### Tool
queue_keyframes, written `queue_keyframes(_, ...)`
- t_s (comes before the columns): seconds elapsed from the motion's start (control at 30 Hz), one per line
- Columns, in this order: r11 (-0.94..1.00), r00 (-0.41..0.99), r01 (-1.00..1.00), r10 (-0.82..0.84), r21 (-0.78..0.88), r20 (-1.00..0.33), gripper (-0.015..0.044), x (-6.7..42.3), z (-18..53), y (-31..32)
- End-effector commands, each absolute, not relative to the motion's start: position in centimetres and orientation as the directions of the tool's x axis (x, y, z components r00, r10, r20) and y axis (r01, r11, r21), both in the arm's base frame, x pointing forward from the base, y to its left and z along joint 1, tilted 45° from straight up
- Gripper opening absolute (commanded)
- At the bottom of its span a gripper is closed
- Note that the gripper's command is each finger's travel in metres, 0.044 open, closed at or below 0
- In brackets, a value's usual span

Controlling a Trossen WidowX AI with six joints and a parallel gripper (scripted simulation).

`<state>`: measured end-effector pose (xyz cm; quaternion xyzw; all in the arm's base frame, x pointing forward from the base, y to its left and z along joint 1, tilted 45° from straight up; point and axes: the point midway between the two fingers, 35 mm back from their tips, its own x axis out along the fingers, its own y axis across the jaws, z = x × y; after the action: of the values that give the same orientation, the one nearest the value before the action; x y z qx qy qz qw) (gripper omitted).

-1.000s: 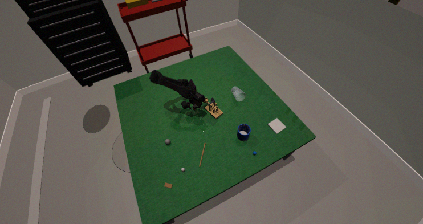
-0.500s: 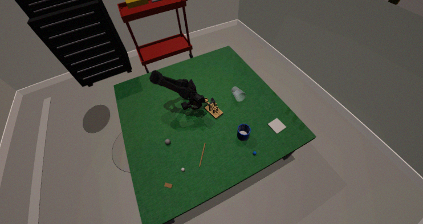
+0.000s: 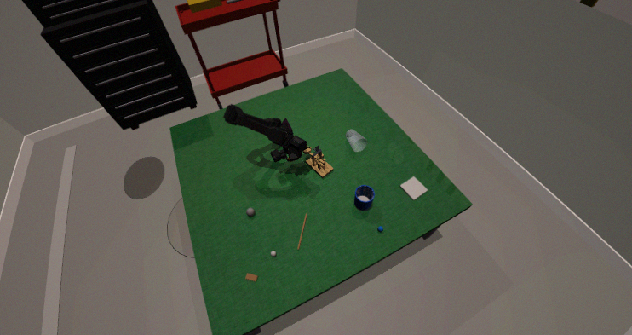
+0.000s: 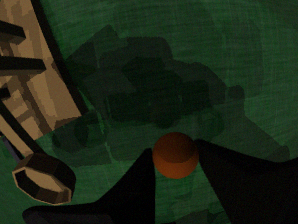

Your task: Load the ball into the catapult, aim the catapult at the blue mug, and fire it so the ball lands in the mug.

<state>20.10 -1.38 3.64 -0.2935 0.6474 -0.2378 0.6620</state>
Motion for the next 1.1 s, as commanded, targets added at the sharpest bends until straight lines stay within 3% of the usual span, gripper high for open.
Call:
queue_keyframes(0.0,0.722,0.047,-0.059,-0.688,-0.690,-0.724,0.0000,20.1,5.0,0.2)
queue_keyframes(0.5,0.713,0.042,-0.057,-0.698,-0.699,-0.715,0.0000,18.6,10.7,5.2)
queue_keyframes(1.07,0.695,-0.092,-0.169,-0.717,-0.699,-0.691,0.0000,19.3,7.0,7.6)
